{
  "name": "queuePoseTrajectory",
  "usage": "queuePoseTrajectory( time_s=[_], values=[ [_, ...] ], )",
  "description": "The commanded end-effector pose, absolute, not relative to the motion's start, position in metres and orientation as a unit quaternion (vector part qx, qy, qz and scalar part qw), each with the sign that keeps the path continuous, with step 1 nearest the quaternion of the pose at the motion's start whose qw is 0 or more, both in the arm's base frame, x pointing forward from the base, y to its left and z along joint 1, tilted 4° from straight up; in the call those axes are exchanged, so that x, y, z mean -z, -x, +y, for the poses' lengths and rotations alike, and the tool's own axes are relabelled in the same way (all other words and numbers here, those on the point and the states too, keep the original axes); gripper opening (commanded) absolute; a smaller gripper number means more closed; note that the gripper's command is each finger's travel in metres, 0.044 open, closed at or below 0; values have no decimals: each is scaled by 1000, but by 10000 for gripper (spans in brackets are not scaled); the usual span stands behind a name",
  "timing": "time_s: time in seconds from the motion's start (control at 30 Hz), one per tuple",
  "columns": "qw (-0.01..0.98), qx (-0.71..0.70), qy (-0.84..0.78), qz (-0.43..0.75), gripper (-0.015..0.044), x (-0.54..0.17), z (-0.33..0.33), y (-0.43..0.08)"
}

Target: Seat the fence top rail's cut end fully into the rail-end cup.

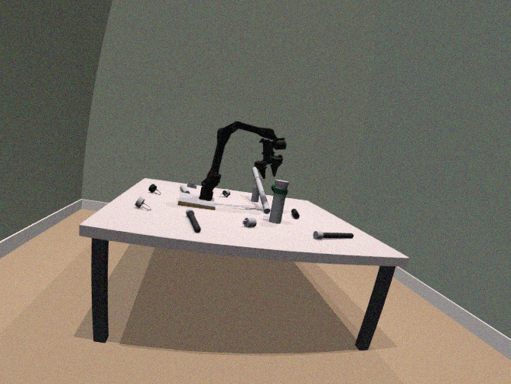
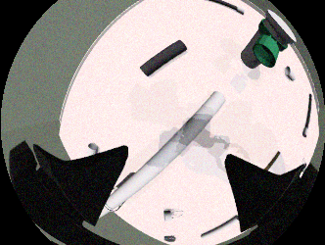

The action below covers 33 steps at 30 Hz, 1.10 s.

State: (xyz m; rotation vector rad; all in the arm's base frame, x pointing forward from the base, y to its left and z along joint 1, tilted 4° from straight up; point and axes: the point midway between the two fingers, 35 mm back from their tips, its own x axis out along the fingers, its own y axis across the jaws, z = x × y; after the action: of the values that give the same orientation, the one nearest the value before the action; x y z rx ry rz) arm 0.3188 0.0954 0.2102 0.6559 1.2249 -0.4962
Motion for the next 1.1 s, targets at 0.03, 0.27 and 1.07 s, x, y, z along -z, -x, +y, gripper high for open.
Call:
queuePoseTrajectory(
  time_s=[0.03, 0.27, 1.07],
  values=[
    [562, 459, -466, 507, 440, -166, 110, -320],
    [562, 459, -466, 507, 440, -166, 110, -320],
    [562, 459, -466, 507, 440, -128, 109, -323]
  ],
)
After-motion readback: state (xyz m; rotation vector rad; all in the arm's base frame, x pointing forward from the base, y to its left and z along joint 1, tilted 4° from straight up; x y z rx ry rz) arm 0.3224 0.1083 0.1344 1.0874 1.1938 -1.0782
